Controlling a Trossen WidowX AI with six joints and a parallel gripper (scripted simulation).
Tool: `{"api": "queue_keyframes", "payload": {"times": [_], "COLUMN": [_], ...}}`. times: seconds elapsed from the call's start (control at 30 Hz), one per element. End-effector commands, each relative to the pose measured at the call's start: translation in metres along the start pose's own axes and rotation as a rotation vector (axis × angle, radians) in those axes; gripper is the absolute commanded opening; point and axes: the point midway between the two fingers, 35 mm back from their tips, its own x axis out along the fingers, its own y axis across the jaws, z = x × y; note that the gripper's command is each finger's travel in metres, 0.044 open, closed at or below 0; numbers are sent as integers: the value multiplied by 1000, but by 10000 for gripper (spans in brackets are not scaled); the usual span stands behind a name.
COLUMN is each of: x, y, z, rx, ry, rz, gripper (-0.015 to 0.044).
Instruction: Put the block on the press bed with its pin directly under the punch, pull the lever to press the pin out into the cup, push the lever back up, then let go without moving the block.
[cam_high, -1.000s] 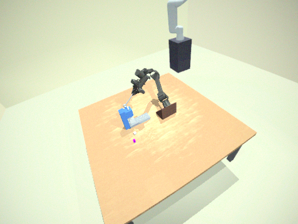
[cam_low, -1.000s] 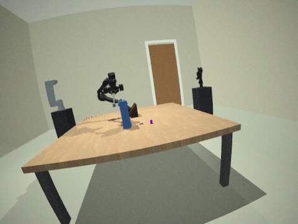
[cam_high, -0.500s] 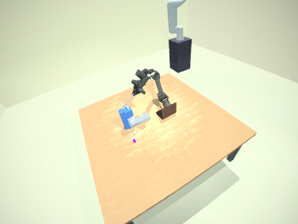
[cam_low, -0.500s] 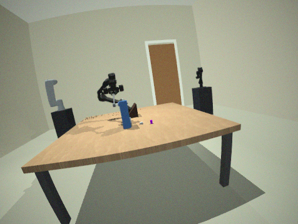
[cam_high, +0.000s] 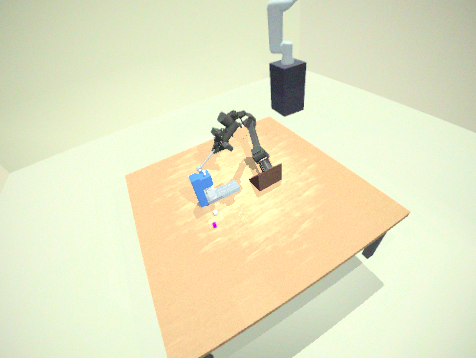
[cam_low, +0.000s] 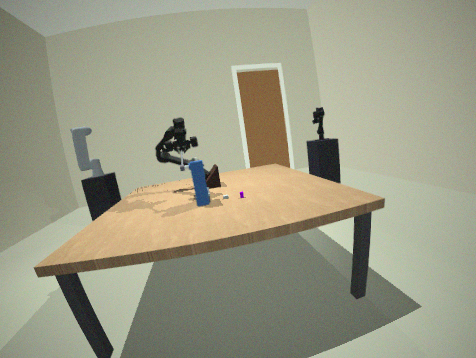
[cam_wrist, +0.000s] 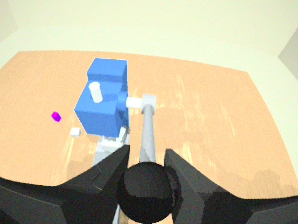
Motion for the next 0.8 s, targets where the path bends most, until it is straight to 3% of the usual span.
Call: {"api": "queue_keyframes", "payload": {"times": [0.0,0.77], "x": [1,2], "y": [0,-1], "z": [-6,-16], "rx": [-7,-7], "ry": [7,7], "rz": [-6,-6], "gripper": [0,0]}}
